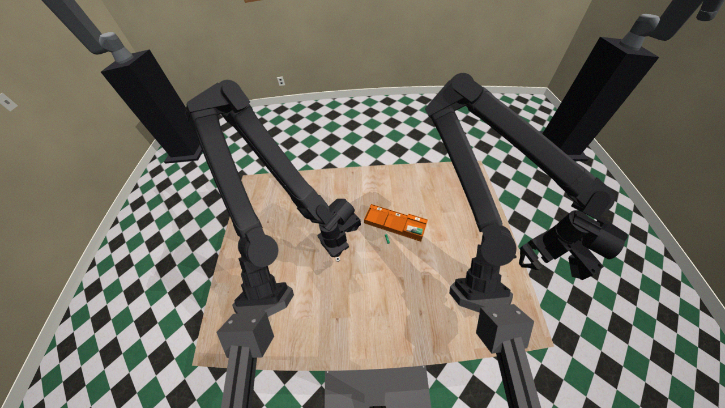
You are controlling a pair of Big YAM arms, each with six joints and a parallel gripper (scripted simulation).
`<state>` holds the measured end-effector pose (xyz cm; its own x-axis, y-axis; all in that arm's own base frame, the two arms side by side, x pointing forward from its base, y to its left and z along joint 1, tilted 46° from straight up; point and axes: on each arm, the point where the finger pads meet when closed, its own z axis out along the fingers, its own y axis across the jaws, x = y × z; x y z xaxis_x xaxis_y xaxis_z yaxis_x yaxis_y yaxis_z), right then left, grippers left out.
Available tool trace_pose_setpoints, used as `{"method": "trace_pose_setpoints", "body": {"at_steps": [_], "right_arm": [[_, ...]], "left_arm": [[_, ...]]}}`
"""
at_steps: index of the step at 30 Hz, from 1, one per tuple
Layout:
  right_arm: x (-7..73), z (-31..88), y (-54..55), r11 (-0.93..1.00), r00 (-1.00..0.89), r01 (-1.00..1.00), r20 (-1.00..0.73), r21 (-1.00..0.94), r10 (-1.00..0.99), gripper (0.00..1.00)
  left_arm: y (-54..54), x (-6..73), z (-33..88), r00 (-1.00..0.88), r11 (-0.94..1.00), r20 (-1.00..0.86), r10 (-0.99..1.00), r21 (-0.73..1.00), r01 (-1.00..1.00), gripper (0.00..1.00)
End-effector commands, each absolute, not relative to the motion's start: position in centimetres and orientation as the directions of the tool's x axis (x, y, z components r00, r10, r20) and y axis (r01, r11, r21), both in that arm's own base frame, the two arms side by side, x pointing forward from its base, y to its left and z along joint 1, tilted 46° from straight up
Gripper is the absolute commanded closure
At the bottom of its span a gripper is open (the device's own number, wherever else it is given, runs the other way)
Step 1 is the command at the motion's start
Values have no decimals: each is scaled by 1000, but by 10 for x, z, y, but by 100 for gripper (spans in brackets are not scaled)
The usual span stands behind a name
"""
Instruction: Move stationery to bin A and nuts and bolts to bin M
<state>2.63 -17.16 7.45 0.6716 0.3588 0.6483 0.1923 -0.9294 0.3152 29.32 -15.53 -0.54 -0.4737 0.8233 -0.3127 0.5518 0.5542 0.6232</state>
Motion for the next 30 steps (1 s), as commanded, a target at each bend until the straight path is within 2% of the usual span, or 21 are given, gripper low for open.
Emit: {"method": "trace_pose_setpoints", "body": {"at_steps": [1,30], "right_arm": [[17,83,-183,-931,684,174,641,320,348,0],[17,83,-183,-931,684,174,641,320,348,0]], "left_arm": [[-144,295,0,-520,667,-430,738,583,464,70],[-153,296,-6,-515,644,-402,757,592,485,70]]}}
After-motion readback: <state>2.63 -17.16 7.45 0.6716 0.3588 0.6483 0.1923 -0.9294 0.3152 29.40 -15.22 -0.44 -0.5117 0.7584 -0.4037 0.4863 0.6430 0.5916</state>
